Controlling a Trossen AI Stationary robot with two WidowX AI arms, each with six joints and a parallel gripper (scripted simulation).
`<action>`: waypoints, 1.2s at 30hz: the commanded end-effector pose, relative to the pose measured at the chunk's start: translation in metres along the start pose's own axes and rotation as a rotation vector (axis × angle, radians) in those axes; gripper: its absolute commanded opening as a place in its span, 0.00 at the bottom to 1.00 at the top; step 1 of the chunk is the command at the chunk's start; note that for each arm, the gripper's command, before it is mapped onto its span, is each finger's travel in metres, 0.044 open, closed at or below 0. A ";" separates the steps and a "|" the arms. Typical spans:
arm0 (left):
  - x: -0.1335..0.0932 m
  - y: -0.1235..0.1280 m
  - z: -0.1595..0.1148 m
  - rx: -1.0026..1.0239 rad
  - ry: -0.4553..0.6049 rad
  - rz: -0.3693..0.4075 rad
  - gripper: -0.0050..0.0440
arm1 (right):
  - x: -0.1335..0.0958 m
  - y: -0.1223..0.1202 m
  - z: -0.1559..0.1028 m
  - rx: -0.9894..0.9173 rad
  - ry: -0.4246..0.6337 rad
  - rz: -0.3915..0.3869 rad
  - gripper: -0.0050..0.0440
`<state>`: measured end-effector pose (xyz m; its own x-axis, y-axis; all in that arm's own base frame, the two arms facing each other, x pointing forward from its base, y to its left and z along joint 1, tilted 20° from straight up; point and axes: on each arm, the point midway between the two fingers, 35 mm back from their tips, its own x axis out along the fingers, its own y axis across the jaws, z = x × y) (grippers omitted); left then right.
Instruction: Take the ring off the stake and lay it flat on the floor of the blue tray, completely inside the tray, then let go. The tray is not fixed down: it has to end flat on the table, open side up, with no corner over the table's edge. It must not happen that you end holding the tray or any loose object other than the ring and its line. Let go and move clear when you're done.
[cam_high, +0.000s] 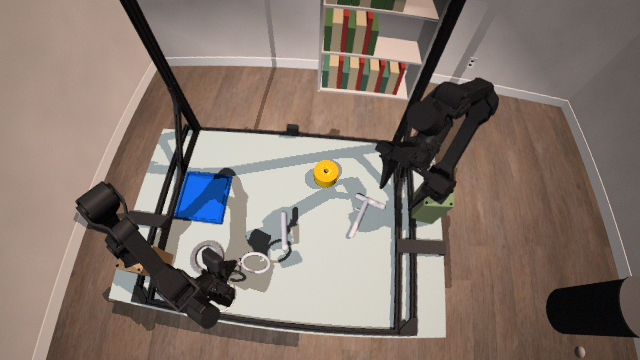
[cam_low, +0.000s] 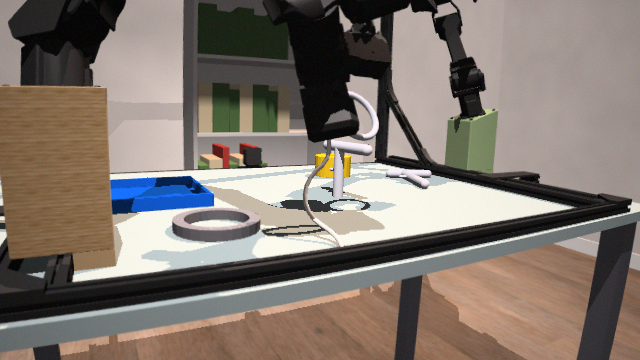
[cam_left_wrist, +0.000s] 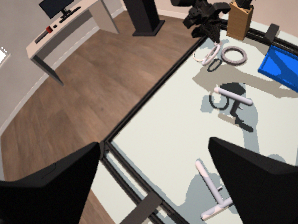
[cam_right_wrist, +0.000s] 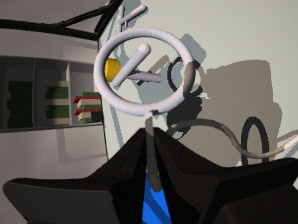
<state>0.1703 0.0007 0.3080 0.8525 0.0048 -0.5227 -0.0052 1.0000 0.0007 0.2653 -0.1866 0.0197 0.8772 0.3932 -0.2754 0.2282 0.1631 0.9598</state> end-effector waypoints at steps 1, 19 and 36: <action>0.000 -0.001 -0.001 0.002 0.004 -0.005 0.92 | -0.005 0.002 -0.006 -0.002 0.001 0.010 0.10; 0.000 -0.001 -0.001 0.002 0.004 -0.005 0.92 | 0.009 -0.001 -0.009 0.139 0.055 -0.089 0.10; 0.000 -0.001 -0.001 0.002 0.004 -0.005 0.92 | 0.035 0.009 0.005 0.283 0.059 -0.408 0.10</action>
<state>0.1703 0.0007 0.3080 0.8525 0.0048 -0.5227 -0.0052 1.0000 0.0007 0.2942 -0.1731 0.0146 0.6962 0.4181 -0.5835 0.6228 0.0524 0.7806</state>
